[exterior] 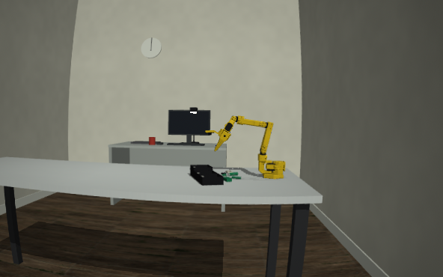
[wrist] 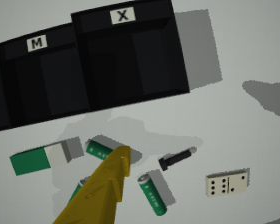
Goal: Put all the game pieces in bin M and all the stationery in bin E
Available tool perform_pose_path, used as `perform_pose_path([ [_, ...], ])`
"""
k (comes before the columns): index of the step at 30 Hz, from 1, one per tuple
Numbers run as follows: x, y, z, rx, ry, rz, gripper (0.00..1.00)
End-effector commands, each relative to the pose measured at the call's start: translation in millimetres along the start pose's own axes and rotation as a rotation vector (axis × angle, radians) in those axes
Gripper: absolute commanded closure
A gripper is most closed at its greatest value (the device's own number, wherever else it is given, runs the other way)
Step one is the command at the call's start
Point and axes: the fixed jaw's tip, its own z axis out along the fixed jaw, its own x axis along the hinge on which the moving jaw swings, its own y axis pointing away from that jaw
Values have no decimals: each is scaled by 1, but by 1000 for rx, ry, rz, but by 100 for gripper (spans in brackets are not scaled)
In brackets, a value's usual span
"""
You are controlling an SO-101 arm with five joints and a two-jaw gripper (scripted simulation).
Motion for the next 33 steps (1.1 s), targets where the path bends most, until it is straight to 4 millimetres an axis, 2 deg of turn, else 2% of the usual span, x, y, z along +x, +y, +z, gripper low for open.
perform_pose_path([
  [1,-11,1,-6,3,-56,-20,0],
  [4,-15,5,-7,-2,-83,-61,0],
  [23,-16,5,-7,-2,-85,-62,0],
  [33,-35,6,0,7,-172,-105,0],
])
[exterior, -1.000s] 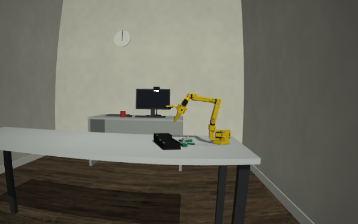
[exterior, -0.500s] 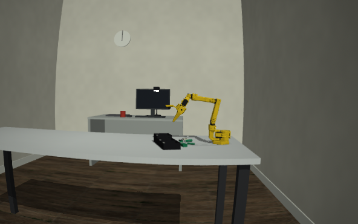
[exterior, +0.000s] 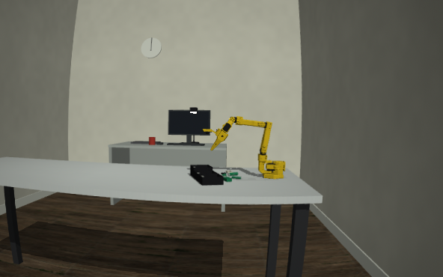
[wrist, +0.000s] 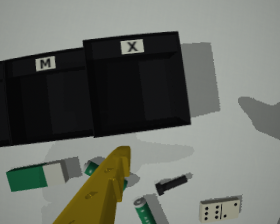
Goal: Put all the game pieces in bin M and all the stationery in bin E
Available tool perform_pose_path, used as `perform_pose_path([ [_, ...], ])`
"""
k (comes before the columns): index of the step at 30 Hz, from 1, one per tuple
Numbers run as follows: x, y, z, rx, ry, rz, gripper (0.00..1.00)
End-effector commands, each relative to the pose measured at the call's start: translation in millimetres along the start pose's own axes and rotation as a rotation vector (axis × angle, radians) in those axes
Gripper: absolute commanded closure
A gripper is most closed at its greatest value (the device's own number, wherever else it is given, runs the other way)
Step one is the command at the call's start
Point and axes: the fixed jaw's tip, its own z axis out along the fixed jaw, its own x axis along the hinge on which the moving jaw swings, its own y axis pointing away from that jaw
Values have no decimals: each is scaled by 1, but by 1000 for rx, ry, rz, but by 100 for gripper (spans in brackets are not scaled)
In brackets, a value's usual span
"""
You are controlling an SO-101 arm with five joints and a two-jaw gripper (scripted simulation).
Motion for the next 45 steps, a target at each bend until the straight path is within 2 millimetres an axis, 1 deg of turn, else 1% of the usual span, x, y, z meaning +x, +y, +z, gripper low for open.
perform_pose_path([
  [1,-22,0,-2,13,-107,-40,0],
  [9,-54,1,12,39,-267,-118,0],
  [14,-66,2,16,50,-326,-146,0],
  [45,-70,2,14,55,-349,-152,0],
])
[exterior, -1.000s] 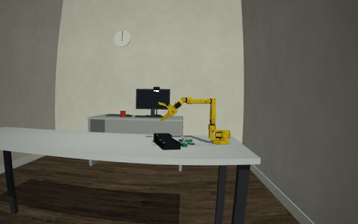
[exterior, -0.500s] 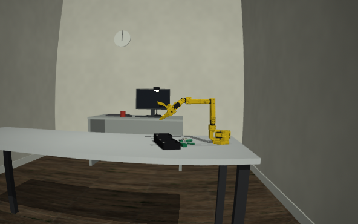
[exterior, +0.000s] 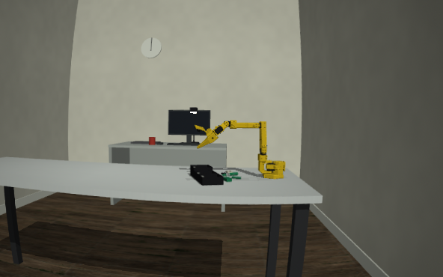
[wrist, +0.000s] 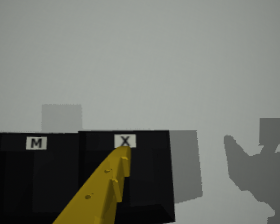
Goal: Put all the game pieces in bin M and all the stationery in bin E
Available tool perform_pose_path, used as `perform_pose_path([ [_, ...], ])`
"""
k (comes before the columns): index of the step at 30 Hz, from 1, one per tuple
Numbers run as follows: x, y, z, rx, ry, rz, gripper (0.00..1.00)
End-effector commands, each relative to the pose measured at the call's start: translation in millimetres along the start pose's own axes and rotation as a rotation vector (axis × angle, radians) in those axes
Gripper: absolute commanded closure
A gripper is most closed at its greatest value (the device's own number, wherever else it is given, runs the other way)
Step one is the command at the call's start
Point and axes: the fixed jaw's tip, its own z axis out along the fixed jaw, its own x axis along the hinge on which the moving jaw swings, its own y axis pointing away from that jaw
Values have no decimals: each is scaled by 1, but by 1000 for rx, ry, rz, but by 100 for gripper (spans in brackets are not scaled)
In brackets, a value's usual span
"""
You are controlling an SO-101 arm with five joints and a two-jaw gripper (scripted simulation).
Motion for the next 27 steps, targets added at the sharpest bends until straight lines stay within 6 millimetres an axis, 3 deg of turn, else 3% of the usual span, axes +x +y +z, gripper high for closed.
perform_pose_path([
  [1,-17,-2,-7,15,-72,-18,0],
  [15,-16,-2,-5,12,-64,-18,0],
  [27,6,5,15,-19,33,-18,0],
])
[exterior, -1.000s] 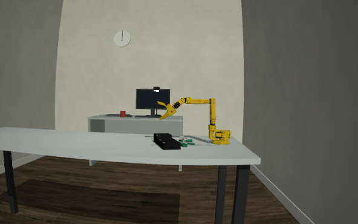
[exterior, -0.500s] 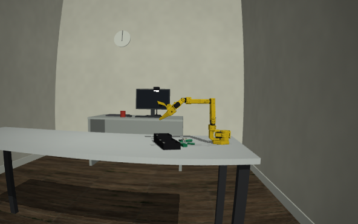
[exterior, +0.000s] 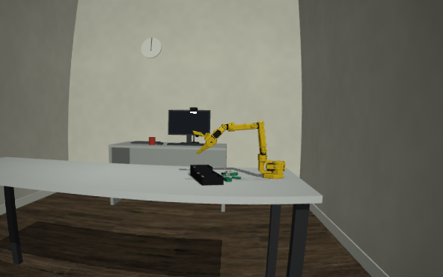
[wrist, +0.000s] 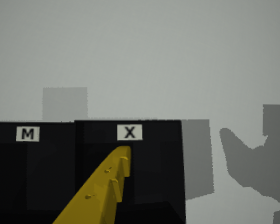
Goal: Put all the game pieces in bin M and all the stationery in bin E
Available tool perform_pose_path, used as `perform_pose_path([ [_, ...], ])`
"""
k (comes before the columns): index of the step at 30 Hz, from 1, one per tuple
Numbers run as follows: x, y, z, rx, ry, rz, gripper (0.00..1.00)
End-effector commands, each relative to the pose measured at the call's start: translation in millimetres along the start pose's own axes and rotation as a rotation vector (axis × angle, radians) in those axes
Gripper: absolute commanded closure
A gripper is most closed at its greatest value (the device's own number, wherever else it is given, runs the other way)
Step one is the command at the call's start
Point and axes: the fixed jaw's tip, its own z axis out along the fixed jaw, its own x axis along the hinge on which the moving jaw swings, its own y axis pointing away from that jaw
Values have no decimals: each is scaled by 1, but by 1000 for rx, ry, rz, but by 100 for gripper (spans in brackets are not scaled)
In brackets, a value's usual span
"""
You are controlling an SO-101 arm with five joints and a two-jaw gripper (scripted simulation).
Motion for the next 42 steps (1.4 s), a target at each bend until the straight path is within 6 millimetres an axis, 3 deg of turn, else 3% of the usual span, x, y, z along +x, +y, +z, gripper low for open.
perform_pose_path([
  [1,-8,1,1,2,-30,-18,0],
  [10,11,7,18,-25,54,-19,0],
  [42,13,8,19,-28,64,-18,0],
])
